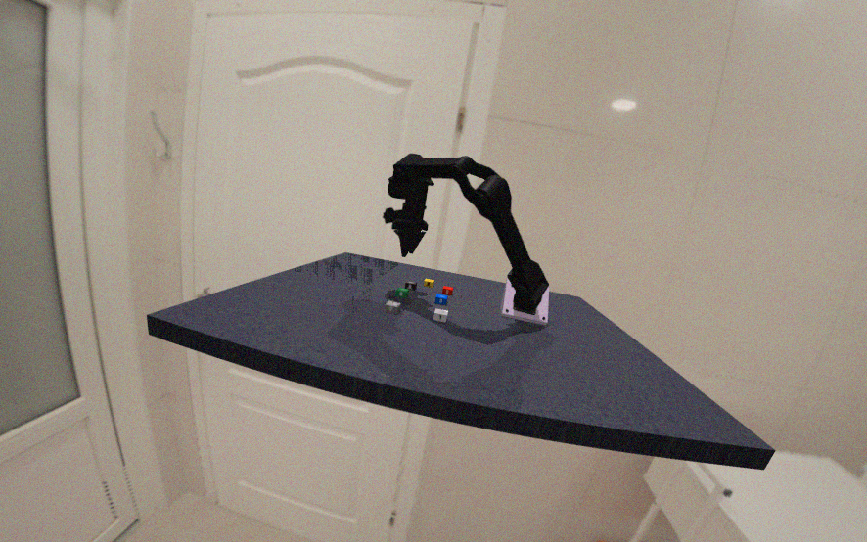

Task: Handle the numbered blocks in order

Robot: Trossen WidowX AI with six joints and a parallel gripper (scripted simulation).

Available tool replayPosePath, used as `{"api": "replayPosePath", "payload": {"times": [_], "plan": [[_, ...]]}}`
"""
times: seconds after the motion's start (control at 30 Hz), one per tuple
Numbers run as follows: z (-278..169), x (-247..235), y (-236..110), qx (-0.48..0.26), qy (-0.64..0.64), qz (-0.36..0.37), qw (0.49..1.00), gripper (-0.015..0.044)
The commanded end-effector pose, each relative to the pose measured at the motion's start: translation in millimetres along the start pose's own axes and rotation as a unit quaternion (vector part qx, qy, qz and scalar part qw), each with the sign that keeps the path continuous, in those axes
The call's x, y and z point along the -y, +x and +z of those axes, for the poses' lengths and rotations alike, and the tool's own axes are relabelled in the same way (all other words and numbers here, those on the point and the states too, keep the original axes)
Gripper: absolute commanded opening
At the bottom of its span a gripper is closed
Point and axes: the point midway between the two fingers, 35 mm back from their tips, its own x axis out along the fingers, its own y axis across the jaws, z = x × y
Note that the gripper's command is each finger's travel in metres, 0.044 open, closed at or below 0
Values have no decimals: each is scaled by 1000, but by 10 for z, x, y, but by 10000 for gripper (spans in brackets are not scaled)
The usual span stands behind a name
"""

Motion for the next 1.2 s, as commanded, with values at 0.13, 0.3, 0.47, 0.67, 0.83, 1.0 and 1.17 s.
{"api": "replayPosePath", "payload": {"times": [0.13,0.3,0.47,0.67,0.83,1.0,1.17], "plan": [[11,-29,-18,1,-14,-4,1000,400],[11,-29,-18,1,-14,-4,1000,400],[11,-29,-18,1,-14,-4,1000,400],[-16,350,-32,3,-13,-7,1000,400],[-144,945,-32,1,-14,-7,1000,400],[-144,945,-32,1,-14,-7,1000,400],[-144,945,-32,1,-14,-7,1000,400]]}}
